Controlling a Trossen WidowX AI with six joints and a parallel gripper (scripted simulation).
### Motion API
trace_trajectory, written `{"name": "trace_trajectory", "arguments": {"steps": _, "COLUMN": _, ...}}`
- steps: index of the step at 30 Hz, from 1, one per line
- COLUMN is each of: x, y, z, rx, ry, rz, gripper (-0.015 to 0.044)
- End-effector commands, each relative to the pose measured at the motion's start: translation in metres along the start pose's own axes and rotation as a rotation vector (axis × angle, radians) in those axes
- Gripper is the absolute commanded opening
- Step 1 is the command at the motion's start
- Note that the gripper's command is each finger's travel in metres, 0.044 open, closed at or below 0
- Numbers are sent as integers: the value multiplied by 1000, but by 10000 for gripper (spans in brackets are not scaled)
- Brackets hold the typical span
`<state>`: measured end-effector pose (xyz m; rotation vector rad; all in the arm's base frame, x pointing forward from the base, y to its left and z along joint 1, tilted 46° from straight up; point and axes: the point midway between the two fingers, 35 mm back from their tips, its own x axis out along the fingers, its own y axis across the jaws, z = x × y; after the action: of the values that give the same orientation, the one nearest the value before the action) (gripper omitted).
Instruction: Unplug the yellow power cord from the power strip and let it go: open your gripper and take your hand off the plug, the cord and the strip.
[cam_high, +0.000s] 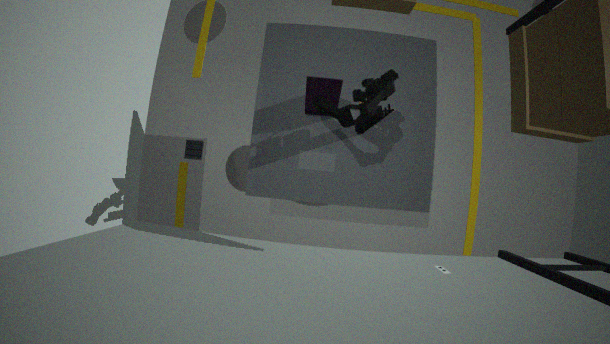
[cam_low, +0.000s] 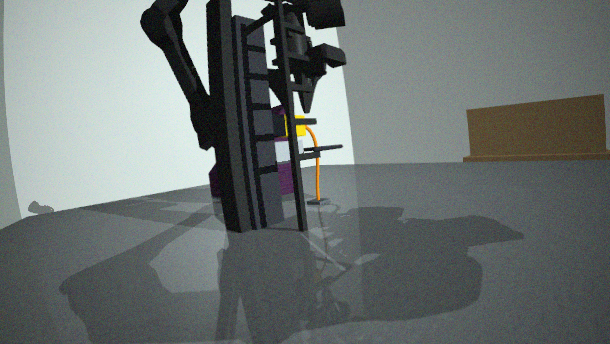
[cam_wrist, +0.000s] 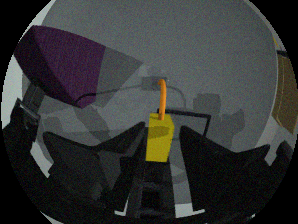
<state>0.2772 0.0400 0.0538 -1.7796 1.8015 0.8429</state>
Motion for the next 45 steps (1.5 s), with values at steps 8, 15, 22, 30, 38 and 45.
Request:
{"name": "trace_trajectory", "arguments": {"steps": 8, "x": 0, "y": 0, "z": -14, "rx": -5, "ry": 4, "rz": -1, "gripper": 160}}
{"name": "trace_trajectory", "arguments": {"steps": 15, "x": 8, "y": 0, "z": -14, "rx": -5, "ry": 4, "rz": -2, "gripper": 160}}
{"name": "trace_trajectory", "arguments": {"steps": 22, "x": 9, "y": 1, "z": -14, "rx": 0, "ry": 2, "rz": 2, "gripper": 107}}
{"name": "trace_trajectory", "arguments": {"steps": 30, "x": 9, "y": 1, "z": -14, "rx": 0, "ry": 2, "rz": 2, "gripper": 15}}
{"name": "trace_trajectory", "arguments": {"steps": 38, "x": 9, "y": 0, "z": -8, "rx": -1, "ry": 1, "rz": 1, "gripper": 0}}
{"name": "trace_trajectory", "arguments": {"steps": 45, "x": 9, "y": -1, "z": 3, "rx": -2, "ry": 0, "rz": 0, "gripper": 0}}
